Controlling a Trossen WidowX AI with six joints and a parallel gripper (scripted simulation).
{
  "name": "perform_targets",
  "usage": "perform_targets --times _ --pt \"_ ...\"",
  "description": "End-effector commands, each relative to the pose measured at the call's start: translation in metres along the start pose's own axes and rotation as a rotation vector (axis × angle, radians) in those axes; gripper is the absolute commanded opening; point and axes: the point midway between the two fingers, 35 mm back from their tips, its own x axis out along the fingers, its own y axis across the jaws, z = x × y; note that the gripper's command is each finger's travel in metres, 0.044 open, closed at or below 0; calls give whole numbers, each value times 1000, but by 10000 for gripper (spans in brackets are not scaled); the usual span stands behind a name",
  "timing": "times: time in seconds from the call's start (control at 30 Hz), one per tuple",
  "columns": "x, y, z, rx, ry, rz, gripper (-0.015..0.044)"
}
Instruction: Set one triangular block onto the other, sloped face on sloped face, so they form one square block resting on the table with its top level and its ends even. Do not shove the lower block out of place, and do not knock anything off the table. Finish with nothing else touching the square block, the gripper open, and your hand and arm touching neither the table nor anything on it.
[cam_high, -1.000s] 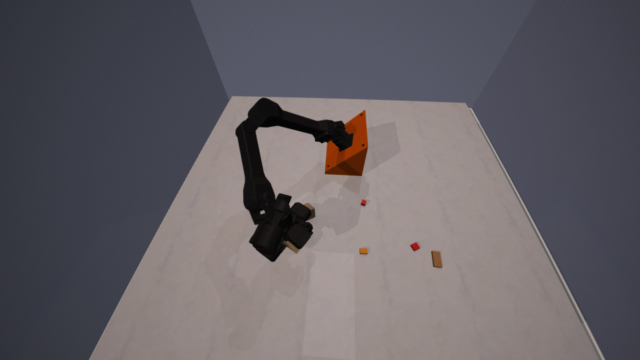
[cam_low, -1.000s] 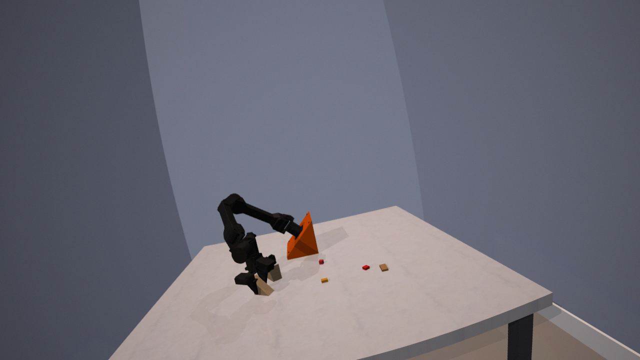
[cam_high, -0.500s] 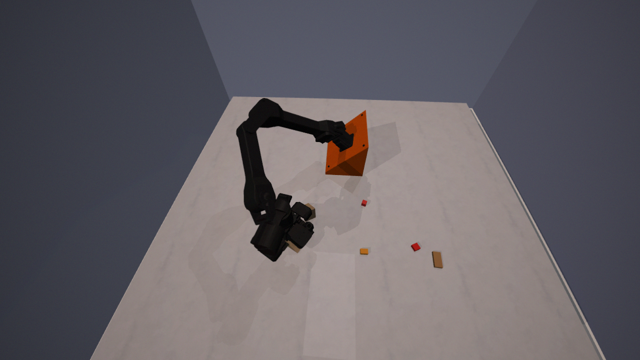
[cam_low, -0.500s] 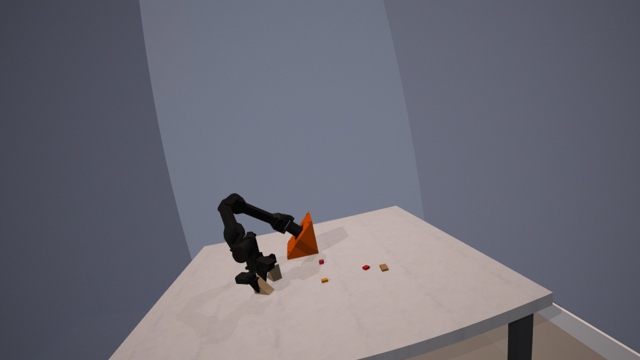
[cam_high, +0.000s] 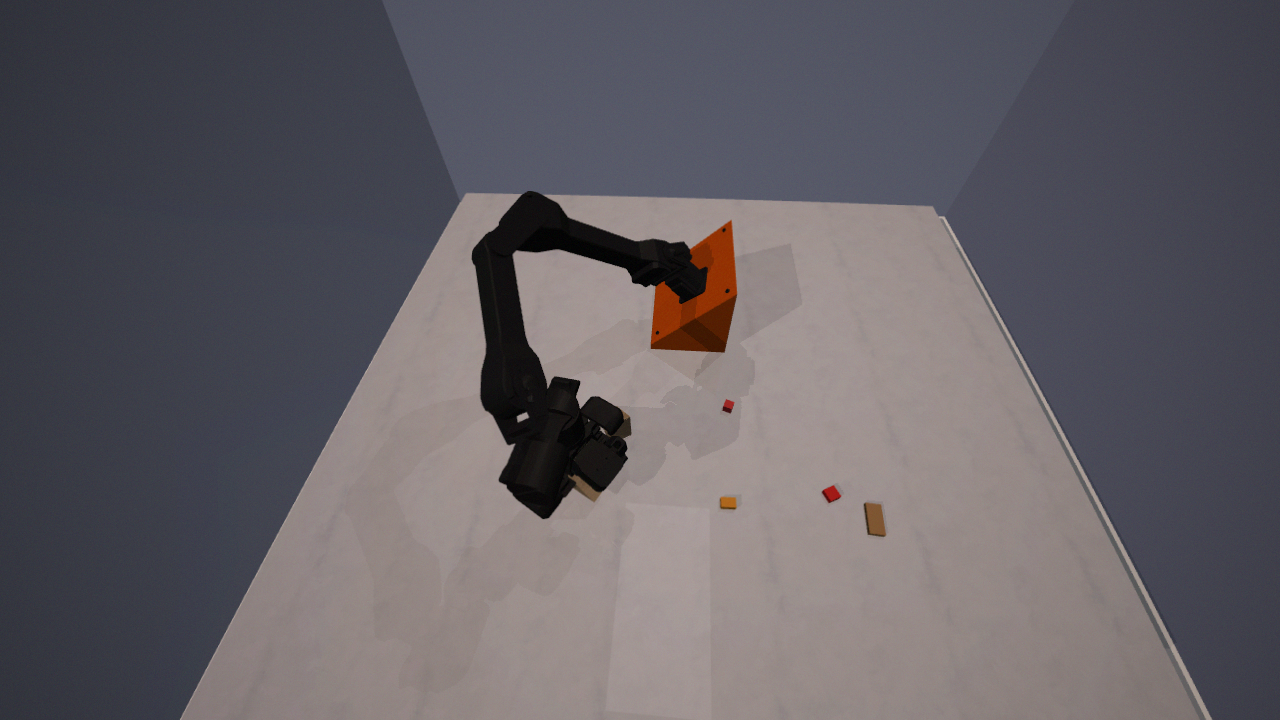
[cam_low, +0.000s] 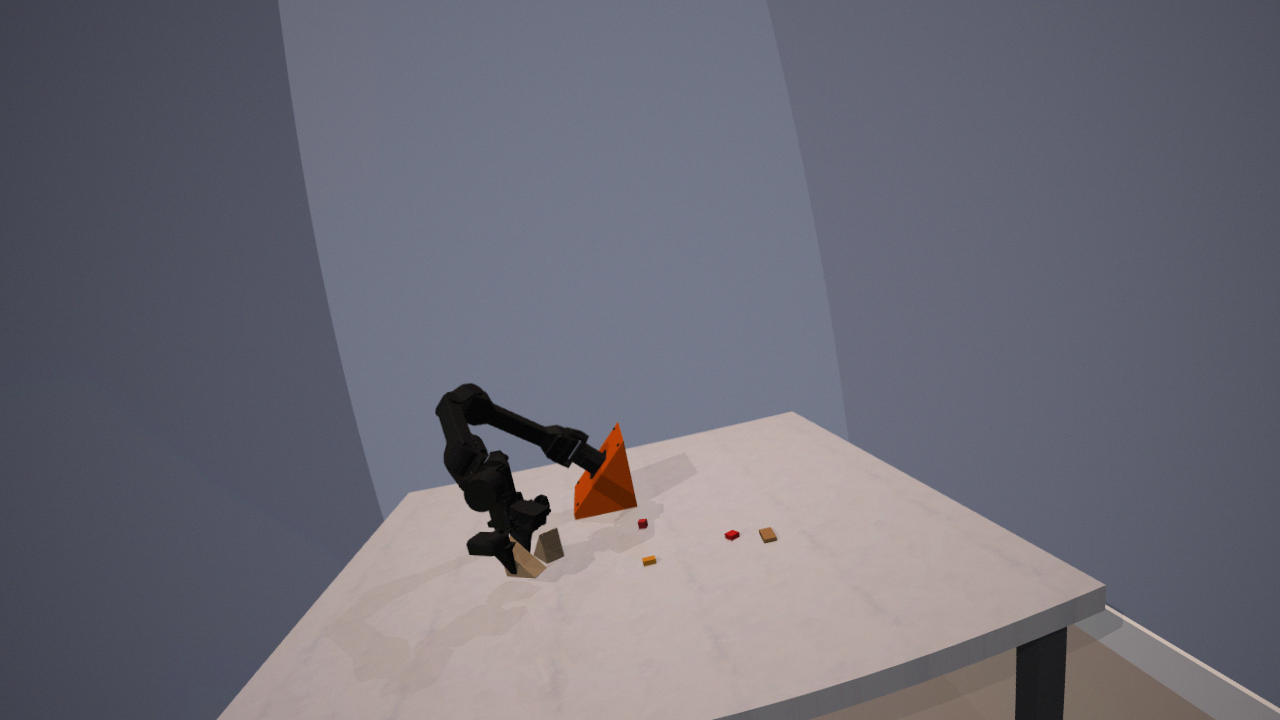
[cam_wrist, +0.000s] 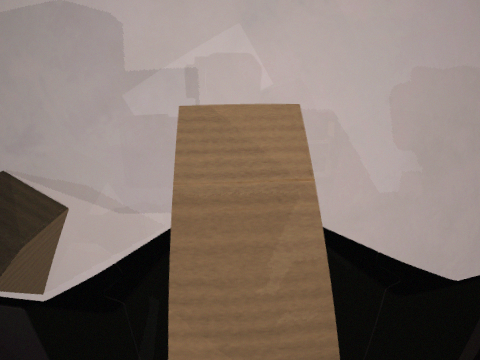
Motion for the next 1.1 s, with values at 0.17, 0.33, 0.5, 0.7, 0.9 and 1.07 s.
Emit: perform_targets --times 0.17,0.33,0.5,0.7,0.9,1.07 --pt "-3 -1 -2 7 5 -6 0" --pt "-1 0 0 -21 0 -4 0" --pt "-1 0 0 -22 -1 -4 0" --pt "-1 0 0 -22 -1 -4 0" --pt "-1 0 0 -22 -1 -4 0" --pt "-1 0 0 -22 -1 -4 0"
